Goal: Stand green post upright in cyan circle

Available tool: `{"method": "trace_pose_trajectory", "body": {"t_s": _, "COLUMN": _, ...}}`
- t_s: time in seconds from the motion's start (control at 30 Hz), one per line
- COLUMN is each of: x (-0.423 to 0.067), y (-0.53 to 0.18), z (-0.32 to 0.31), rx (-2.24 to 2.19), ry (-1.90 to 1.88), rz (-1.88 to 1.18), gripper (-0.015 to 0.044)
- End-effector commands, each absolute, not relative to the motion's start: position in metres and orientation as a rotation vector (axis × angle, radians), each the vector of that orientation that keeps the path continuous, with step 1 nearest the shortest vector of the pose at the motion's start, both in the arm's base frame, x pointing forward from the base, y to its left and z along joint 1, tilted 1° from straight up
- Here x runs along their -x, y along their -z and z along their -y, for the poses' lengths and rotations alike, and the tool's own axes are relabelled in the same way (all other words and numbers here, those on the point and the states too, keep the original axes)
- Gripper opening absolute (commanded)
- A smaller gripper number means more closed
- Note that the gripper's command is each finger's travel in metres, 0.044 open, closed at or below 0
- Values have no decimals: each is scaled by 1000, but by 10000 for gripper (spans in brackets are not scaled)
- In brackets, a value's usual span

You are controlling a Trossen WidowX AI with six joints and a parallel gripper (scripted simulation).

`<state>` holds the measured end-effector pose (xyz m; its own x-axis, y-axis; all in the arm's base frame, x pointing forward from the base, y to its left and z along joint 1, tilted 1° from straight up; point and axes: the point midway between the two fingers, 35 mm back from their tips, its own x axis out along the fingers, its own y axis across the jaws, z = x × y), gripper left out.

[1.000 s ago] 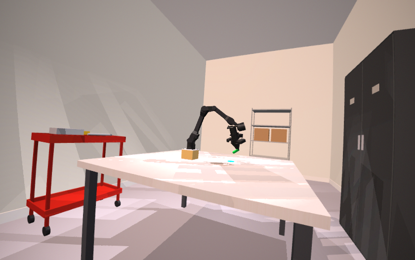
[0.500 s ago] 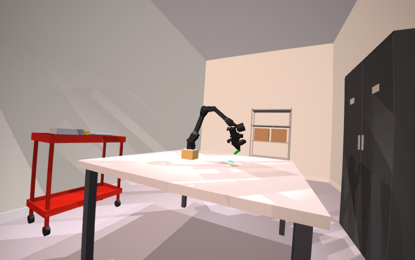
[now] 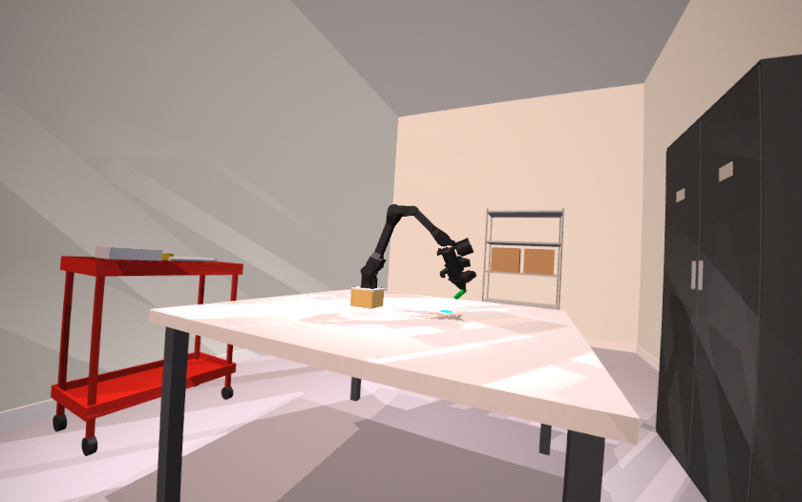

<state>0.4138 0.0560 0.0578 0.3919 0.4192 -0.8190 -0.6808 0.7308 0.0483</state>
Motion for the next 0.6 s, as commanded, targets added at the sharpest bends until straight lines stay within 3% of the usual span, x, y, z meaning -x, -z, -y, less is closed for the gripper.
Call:
{"method": "trace_pose_trajectory", "body": {"t_s": 0.0, "x": -413, "y": -55, "z": -56, "rx": 295, "ry": -716, "rz": -915, "gripper": 22}}
{"method": "trace_pose_trajectory", "body": {"t_s": 0.57, "x": -418, "y": -54, "z": -54, "rx": 238, "ry": -724, "rz": -827, "gripper": 22}}
